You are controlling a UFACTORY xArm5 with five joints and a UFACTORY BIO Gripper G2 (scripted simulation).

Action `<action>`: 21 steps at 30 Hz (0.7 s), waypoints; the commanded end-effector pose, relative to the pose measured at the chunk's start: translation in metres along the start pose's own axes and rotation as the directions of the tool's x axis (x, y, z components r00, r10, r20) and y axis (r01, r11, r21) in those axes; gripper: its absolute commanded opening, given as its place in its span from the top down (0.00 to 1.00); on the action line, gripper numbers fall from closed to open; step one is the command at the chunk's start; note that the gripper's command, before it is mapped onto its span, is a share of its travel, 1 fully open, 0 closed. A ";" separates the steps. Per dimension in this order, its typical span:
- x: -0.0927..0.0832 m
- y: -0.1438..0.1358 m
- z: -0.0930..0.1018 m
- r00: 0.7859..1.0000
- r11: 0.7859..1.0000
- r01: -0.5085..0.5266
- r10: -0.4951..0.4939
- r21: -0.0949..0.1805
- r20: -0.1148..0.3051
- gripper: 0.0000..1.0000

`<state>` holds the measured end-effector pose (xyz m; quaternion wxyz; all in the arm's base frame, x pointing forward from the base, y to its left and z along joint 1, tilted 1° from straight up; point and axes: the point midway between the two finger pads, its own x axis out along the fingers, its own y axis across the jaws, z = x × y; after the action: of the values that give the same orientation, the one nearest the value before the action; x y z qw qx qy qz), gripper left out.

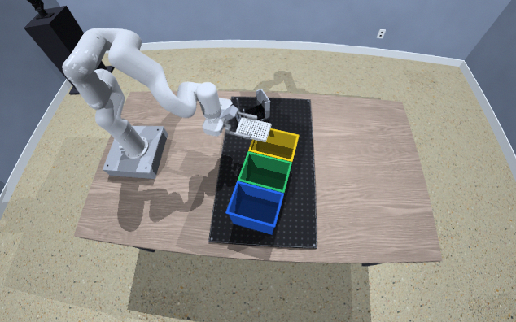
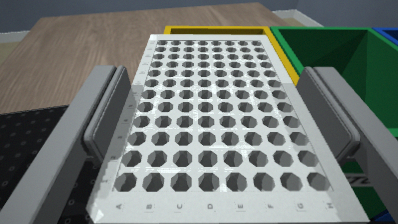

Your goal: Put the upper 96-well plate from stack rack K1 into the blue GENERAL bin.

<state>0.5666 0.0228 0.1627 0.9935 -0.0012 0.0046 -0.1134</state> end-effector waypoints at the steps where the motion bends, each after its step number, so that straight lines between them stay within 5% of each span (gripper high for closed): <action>1: 0.005 -0.012 0.001 1.000 1.000 -0.001 0.001 -0.004 0.004 1.00; 21: 0.023 -0.069 -0.001 1.000 1.000 -0.001 0.001 -0.004 0.004 1.00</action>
<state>0.5719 -0.0372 0.1609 0.9935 -0.0005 0.0043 -0.1133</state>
